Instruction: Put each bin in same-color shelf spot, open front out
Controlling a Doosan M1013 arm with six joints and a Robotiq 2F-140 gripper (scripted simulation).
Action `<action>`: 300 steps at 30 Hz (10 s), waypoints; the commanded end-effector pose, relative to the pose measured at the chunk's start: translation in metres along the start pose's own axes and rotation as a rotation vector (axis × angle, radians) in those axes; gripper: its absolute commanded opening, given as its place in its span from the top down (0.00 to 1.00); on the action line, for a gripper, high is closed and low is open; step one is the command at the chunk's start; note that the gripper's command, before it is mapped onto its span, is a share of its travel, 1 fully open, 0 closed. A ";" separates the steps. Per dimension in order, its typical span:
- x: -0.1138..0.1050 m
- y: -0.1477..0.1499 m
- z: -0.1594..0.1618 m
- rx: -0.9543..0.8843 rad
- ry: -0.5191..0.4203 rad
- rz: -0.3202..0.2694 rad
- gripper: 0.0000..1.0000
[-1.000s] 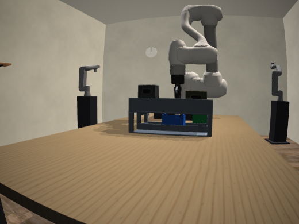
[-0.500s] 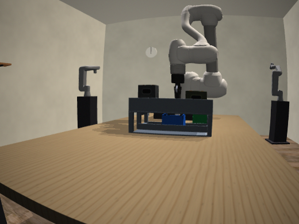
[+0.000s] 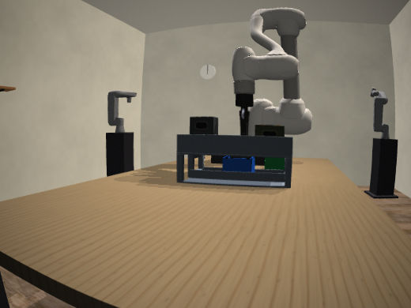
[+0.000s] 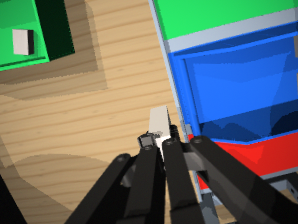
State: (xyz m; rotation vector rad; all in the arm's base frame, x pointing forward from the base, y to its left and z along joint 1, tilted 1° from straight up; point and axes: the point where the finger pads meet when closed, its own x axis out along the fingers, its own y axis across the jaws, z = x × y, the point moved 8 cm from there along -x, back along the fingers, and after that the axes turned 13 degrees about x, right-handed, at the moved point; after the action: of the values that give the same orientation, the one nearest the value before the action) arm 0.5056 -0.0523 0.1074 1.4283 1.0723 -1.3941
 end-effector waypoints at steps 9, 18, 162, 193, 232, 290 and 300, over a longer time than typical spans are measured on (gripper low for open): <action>-0.025 0.000 0.000 0.000 0.000 0.000 0.90; -0.026 0.000 0.000 0.000 0.000 0.000 0.90; -0.007 -0.185 -0.055 -1.440 0.000 0.000 0.76; -0.005 -0.185 -0.055 -1.440 0.000 0.000 0.76; 0.031 -0.185 -0.055 -1.440 0.000 0.000 0.76; 0.038 -0.185 -0.055 -1.439 0.000 0.000 0.90; 0.038 -0.186 -0.055 -1.439 0.000 0.000 0.90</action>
State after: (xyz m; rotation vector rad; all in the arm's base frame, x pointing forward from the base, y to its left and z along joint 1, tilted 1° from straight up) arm 0.3427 0.0515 0.0689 0.3342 1.5388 -0.3045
